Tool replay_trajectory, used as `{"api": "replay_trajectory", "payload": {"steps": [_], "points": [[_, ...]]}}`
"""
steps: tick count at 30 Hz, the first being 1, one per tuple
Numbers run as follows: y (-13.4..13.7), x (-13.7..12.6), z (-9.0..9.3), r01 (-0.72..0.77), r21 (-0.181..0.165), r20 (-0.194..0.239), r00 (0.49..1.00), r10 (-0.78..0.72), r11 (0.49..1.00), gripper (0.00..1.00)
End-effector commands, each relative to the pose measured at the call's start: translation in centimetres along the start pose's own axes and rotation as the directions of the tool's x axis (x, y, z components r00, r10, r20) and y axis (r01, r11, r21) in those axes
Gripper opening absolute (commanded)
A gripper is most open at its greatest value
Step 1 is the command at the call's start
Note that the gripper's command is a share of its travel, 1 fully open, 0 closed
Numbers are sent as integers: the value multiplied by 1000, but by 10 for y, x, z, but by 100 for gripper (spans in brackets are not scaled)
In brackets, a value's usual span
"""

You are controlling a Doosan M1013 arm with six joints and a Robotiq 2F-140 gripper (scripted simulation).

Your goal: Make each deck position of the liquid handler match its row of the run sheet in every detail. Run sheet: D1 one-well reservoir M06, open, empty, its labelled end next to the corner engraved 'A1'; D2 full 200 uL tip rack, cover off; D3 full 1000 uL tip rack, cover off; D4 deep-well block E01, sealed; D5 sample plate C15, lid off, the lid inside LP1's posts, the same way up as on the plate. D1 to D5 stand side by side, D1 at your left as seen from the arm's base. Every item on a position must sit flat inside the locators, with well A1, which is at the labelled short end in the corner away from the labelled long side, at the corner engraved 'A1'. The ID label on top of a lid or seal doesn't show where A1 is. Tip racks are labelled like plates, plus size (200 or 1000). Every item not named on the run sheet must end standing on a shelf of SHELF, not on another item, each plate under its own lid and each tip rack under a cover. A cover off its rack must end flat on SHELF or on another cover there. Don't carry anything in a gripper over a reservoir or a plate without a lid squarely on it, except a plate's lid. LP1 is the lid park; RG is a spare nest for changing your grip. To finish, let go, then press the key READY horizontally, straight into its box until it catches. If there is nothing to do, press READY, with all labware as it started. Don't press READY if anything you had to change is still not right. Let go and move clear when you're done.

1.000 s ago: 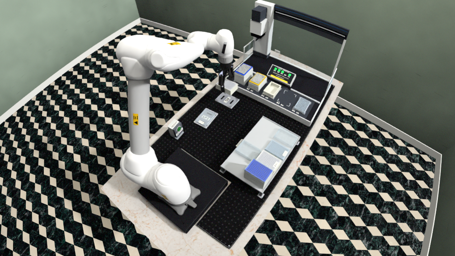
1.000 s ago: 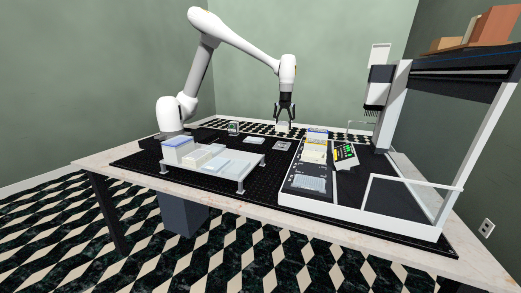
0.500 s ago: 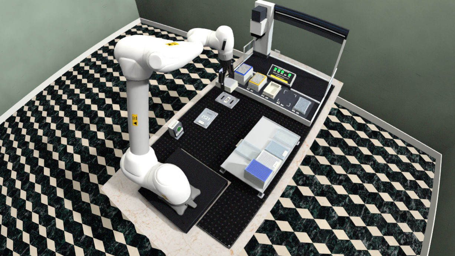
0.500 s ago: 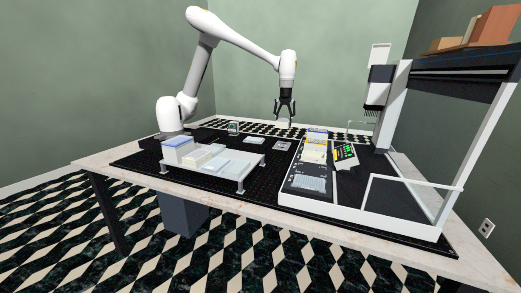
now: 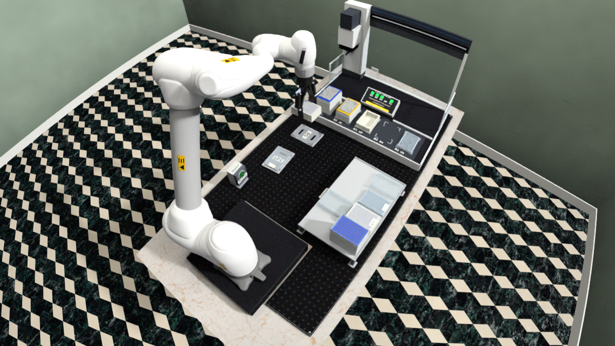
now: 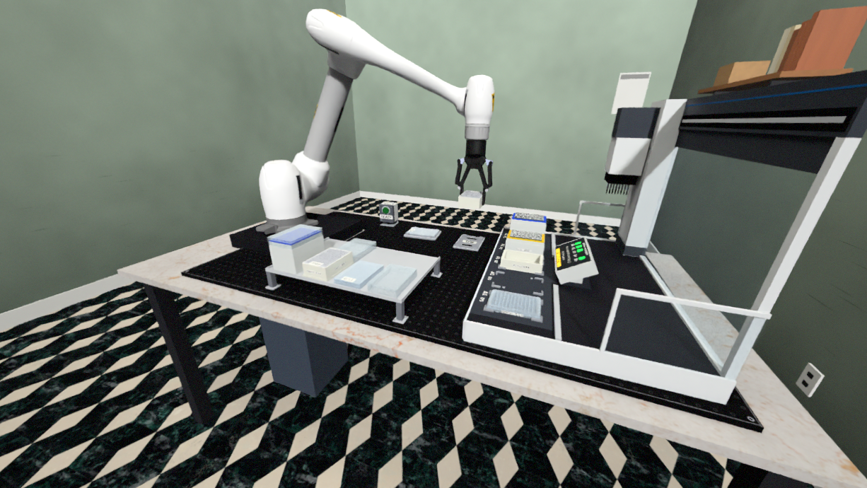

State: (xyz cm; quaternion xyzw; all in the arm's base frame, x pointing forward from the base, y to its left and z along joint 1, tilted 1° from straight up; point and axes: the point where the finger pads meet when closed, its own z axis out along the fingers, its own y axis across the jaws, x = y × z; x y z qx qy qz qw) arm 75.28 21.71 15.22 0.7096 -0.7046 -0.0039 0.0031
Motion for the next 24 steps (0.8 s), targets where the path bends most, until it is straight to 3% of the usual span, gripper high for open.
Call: {"api": "replay_trajectory", "payload": {"steps": [1,24], "points": [[0,0,-4,0,1,1,1000,0,1000,10],[0,0,-38,0,1,1,1000,0,1000,10]]}}
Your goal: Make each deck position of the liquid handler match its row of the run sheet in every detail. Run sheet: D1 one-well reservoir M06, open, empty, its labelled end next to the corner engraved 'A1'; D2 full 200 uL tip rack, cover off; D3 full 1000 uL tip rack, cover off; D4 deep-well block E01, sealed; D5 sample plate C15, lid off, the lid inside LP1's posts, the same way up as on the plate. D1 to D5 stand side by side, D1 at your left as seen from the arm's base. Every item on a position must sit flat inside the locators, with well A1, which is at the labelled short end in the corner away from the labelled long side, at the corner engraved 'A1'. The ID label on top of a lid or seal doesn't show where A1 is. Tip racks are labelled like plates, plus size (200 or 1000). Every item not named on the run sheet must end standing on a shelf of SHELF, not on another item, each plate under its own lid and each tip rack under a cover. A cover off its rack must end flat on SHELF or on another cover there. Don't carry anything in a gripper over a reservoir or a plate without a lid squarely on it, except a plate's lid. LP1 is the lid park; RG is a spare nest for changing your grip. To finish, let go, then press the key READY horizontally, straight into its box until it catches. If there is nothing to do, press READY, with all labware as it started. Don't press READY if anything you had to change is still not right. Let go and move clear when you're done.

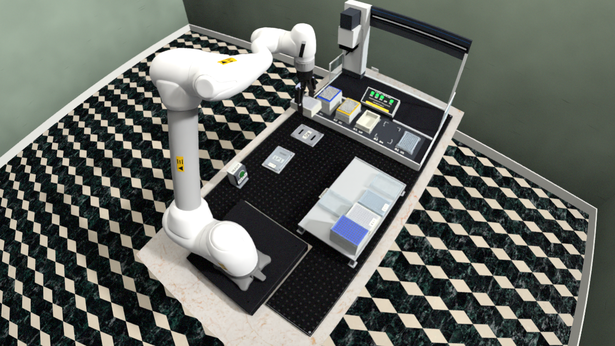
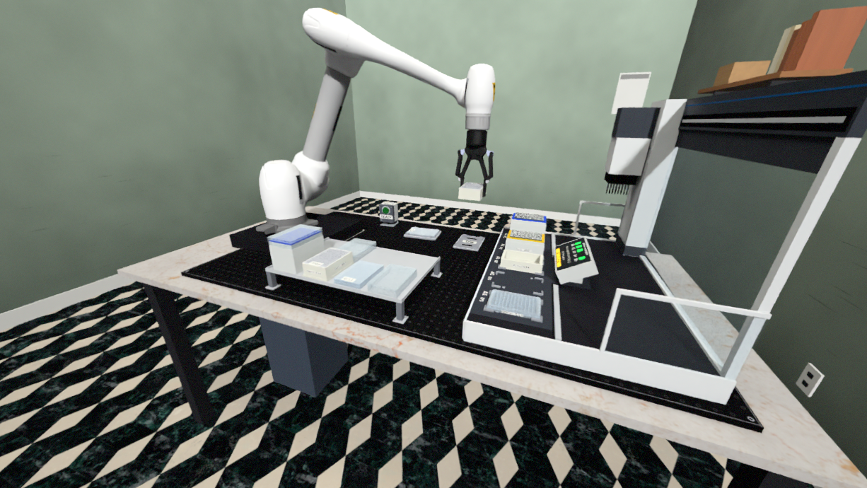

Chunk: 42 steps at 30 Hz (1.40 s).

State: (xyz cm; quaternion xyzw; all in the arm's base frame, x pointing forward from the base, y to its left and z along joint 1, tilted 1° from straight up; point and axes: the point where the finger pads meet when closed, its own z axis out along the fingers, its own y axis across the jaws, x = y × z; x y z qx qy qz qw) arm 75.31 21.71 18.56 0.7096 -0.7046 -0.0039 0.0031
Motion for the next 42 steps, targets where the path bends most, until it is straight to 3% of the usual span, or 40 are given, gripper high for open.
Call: {"api": "replay_trajectory", "payload": {"steps": [1,42], "points": [[0,0,-6,0,1,1,1000,0,1000,10],[0,0,-68,0,1,1,1000,0,1000,10]]}}
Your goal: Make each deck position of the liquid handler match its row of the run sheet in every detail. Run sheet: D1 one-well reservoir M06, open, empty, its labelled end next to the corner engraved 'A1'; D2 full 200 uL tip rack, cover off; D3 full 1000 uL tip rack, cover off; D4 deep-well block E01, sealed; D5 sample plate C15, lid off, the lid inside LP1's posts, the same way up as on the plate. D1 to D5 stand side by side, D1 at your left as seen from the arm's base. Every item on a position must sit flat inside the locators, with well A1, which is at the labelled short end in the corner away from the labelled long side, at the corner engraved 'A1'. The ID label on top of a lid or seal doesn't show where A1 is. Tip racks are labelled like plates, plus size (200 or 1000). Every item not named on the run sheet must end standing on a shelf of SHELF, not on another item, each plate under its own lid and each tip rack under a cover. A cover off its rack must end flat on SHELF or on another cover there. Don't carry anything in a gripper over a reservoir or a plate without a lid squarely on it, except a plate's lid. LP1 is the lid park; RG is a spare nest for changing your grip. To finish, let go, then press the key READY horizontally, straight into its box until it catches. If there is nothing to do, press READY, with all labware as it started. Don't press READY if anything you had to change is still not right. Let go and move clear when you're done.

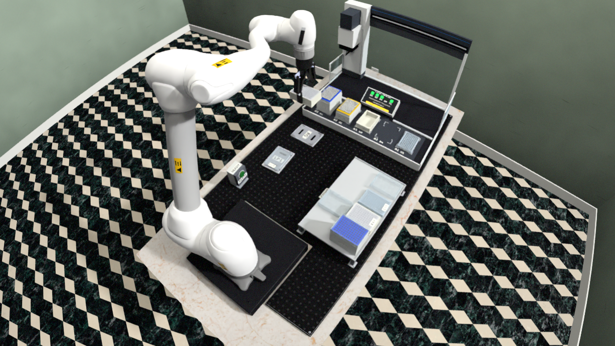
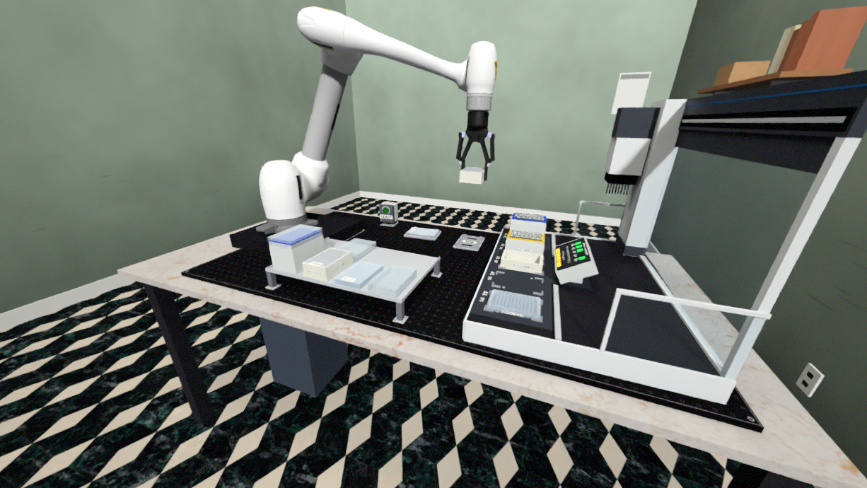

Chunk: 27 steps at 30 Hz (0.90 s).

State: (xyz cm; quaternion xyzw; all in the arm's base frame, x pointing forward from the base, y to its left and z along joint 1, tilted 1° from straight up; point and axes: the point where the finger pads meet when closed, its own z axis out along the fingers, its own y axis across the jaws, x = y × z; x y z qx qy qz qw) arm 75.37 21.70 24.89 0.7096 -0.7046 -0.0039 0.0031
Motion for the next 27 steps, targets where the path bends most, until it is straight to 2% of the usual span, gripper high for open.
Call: {"api": "replay_trajectory", "payload": {"steps": [1,9,21,27], "points": [[0,0,-6,0,1,1,1000,0,1000,10],[0,0,-16,0,1,1,1000,0,1000,10],[0,0,-17,0,1,1,1000,0,1000,10],[-30,0,-17,0,1,1,1000,0,1000,10]]}}
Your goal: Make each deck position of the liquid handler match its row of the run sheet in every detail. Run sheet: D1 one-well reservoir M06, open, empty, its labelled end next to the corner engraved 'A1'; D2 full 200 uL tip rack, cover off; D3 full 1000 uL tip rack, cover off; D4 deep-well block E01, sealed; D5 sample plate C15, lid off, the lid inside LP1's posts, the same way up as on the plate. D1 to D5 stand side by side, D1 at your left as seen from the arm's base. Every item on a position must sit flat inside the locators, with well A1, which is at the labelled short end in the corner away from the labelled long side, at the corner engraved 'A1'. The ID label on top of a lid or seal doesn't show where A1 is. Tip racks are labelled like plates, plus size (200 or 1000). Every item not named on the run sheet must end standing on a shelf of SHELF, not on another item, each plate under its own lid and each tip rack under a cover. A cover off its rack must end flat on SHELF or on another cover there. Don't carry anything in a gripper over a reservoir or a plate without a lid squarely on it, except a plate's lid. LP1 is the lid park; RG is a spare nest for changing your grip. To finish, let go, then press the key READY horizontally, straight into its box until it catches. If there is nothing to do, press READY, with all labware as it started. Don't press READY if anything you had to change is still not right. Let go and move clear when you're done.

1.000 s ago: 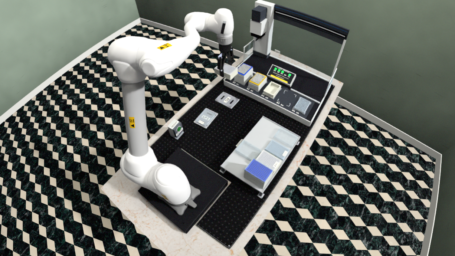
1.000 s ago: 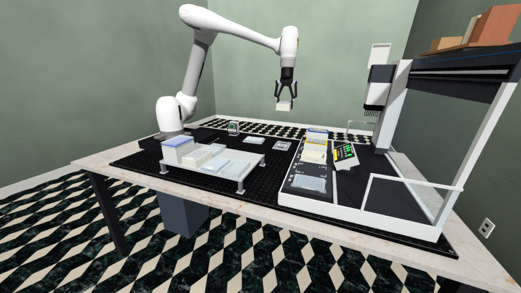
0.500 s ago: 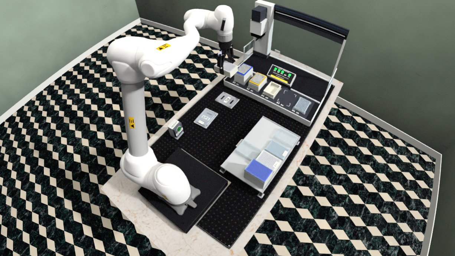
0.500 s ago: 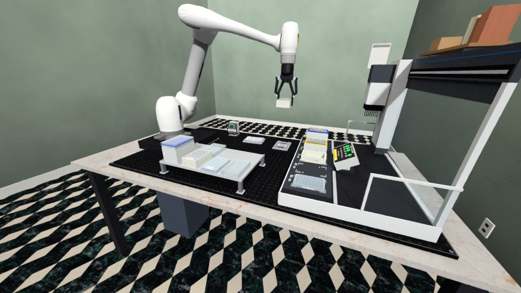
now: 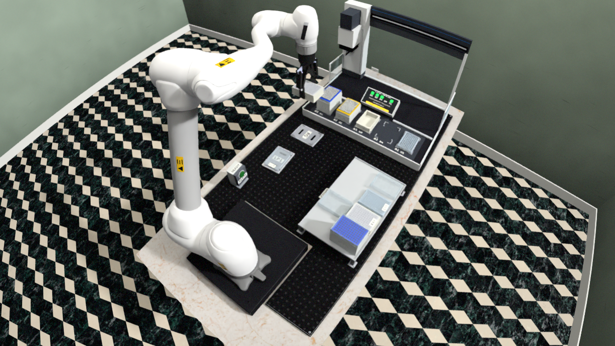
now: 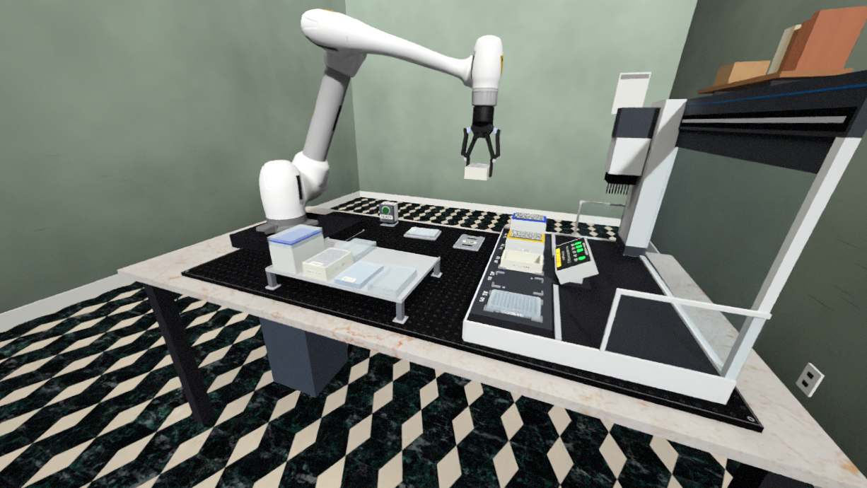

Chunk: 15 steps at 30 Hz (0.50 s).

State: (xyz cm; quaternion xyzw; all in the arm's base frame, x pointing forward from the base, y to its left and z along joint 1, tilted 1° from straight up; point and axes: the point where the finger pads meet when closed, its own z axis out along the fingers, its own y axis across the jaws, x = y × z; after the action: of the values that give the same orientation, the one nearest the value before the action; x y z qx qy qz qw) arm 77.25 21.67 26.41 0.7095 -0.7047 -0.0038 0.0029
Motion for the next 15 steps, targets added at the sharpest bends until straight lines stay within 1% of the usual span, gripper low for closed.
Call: {"api": "replay_trajectory", "payload": {"steps": [1,7,11,15], "points": [[-17,0,-1,0,1,1,1000,0,1000,10],[-47,1,-1,0,1,1,1000,0,1000,10],[-48,1,-1,0,1,1,1000,0,1000,10],[-48,1,-1,80,1,1,997,-80,997,10]]}}
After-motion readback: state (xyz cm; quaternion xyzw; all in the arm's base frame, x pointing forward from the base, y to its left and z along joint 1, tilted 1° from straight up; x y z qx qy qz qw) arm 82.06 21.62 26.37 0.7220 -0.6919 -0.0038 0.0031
